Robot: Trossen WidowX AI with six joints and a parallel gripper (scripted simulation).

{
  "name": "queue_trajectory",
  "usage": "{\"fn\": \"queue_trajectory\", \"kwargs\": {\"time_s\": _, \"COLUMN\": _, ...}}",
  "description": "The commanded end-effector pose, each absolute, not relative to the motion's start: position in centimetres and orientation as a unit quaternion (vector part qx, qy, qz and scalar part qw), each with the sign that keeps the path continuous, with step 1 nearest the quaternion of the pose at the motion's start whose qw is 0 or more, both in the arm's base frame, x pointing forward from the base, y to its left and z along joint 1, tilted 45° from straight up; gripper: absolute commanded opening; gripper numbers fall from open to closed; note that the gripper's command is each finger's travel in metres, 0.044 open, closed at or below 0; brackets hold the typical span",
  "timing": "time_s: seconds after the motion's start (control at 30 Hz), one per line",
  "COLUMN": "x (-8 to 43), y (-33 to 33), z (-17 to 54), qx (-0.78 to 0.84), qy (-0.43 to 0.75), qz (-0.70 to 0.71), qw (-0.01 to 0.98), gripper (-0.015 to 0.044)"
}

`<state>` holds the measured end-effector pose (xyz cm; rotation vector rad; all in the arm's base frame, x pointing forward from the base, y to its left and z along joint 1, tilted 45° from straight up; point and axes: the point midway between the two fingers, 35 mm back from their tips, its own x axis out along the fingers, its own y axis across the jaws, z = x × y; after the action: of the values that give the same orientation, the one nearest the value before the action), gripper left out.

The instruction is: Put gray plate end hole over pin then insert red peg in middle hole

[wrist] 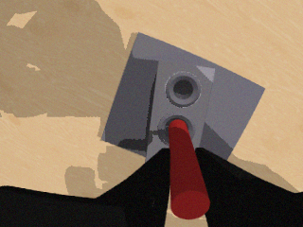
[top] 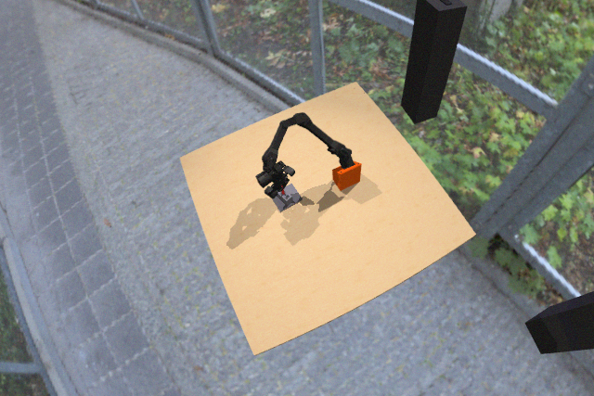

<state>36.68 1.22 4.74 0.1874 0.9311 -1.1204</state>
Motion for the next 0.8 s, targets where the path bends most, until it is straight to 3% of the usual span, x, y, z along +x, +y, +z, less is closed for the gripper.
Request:
{"fn": "queue_trajectory", "kwargs": {"time_s": 0.0, "x": 36.68, "y": 1.28, "z": 4.77, "qx": 0.085, "qy": 0.424, "qz": -0.51, "qw": 0.743, "gripper": 0.0}}
{"fn": "queue_trajectory", "kwargs": {"time_s": 0.77, "x": 36.56, "y": 1.16, "z": 4.5, "qx": 0.086, "qy": 0.425, "qz": -0.511, "qw": 0.743, "gripper": 0.0}}
